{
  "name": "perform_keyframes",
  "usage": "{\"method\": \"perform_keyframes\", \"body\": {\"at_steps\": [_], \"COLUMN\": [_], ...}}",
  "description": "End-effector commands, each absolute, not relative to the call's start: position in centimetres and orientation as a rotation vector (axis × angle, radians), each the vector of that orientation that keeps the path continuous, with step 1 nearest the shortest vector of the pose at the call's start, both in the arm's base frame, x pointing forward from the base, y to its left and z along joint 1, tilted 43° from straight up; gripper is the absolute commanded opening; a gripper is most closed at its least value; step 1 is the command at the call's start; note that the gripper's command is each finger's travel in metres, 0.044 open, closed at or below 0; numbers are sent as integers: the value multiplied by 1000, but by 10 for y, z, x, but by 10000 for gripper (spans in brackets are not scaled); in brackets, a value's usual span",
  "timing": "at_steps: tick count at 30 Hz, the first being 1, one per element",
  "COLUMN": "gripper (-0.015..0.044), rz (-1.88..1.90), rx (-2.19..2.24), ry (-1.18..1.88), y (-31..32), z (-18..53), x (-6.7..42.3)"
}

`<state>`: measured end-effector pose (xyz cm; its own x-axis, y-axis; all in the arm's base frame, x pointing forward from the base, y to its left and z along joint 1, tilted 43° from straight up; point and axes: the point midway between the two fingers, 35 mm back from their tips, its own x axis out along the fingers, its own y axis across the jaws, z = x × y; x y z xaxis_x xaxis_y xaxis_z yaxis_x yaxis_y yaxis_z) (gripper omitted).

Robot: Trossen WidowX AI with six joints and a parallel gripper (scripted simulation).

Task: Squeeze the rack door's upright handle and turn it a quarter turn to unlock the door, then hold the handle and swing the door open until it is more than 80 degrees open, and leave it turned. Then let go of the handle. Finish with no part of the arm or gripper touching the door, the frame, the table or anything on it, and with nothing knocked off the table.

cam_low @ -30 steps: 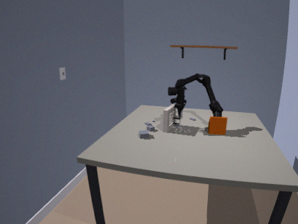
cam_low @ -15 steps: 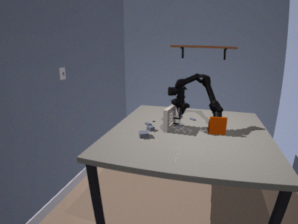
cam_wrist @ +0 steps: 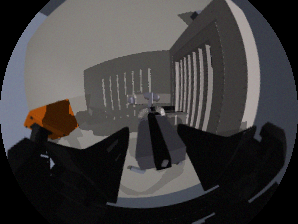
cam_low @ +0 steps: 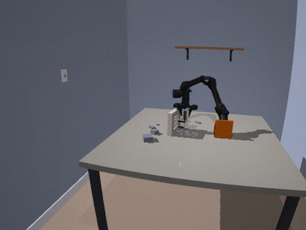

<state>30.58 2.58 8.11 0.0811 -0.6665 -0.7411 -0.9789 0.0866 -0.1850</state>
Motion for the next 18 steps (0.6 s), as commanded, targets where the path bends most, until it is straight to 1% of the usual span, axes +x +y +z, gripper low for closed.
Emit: {"method": "perform_keyframes", "body": {"at_steps": [1, 7, 14, 18], "gripper": [284, 284, 100, 73], "rz": [708, 716, 716, 716], "rx": [-1768, -1773, -1773, -1773], "ry": [1644, 1644, 1644, 1644], "y": [26, 26, 26, 26], "z": [82, 82, 82, 82], "x": [306, 306, 306, 306]}}
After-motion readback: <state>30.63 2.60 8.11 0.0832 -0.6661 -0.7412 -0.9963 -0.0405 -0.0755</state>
